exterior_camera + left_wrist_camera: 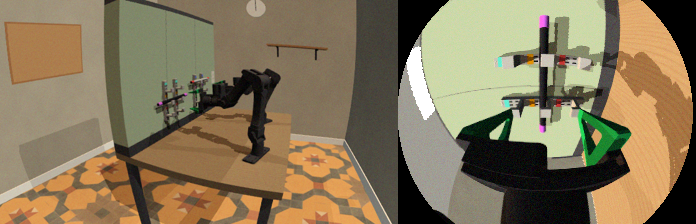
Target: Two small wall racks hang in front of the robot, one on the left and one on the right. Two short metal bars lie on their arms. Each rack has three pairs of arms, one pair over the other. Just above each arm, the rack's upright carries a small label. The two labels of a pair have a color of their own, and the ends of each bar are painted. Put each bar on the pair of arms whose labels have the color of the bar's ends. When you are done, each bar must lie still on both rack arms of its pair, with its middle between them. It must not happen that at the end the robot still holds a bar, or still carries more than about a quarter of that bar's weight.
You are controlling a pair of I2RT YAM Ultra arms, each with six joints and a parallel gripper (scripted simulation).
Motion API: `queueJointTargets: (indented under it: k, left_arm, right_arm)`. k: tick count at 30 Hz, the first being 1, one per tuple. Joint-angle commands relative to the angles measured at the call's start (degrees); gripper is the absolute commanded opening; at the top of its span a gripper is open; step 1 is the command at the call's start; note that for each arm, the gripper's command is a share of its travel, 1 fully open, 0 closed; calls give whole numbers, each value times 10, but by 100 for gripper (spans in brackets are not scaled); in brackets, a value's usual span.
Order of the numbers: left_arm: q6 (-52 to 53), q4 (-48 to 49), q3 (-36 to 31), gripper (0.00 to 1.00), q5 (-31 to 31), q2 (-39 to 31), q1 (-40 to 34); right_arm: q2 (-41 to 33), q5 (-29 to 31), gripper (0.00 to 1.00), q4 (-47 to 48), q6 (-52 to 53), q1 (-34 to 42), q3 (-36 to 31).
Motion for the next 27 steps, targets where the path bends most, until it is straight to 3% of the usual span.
queueJointTargets:
  k: [1,27]
  left_arm:
    - [21,33,-3,100,-8,2,-6]
    - [22,36,-4,100,-8,4,-6]
  right_arm:
    - [5,7,100,19,-15,3,-1]
    - [-3,-90,100,-41,-15,-95,53]
